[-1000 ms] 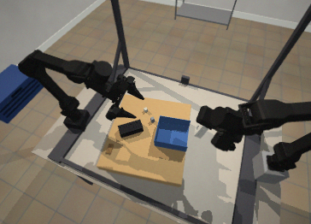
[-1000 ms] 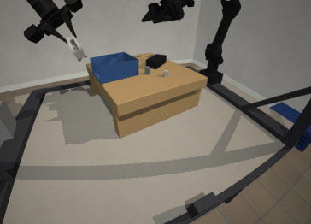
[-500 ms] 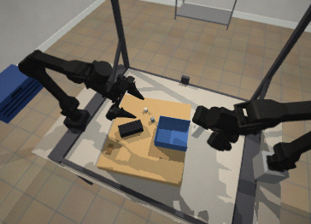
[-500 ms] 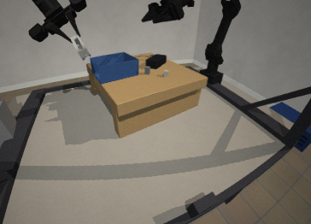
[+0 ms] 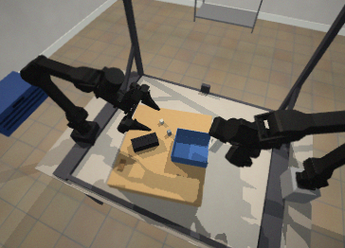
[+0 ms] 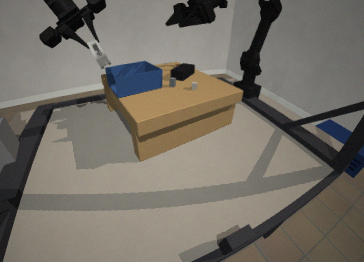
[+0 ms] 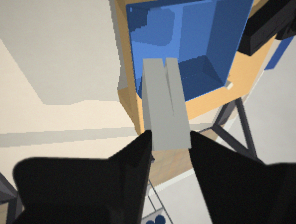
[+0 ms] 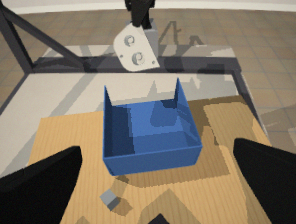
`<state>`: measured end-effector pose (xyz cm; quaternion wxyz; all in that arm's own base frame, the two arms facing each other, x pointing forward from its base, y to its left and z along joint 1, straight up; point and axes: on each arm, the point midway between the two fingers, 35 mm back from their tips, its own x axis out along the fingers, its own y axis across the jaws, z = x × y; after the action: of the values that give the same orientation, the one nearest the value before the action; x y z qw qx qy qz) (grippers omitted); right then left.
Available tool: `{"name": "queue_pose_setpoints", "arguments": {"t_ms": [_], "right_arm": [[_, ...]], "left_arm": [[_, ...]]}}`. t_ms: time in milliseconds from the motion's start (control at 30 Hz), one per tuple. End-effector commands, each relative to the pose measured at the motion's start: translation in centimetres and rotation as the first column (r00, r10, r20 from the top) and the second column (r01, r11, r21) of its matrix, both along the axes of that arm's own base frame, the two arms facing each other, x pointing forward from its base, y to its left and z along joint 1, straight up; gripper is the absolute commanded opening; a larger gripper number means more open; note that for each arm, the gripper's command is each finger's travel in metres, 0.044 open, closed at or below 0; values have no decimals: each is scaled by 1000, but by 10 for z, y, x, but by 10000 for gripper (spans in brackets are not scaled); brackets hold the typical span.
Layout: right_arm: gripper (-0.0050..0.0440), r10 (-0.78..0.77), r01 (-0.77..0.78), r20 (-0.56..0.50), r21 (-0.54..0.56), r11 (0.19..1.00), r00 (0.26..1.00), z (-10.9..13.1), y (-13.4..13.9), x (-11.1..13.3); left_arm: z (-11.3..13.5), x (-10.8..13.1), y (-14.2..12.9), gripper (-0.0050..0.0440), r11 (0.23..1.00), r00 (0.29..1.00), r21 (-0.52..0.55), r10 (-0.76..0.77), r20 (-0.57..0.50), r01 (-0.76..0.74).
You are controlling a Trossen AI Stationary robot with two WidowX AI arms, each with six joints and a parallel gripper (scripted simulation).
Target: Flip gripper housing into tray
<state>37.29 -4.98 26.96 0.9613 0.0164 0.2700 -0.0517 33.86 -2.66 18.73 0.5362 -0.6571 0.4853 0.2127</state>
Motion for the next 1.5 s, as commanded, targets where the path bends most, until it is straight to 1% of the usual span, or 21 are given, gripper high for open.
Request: {"name": "queue_pose_setpoints", "arguments": {"t_ms": [0,1467], "right_arm": [[436,-2,2,25,-7,1000,1000,11,0,-1],[436,-2,2,25,-7,1000,1000,11,0,-1]], "left_arm": [[12,7,0,118,1000,999,-1,-5,37,6],[14,46,7,118,1000,999,0,-5,39,6]]}}
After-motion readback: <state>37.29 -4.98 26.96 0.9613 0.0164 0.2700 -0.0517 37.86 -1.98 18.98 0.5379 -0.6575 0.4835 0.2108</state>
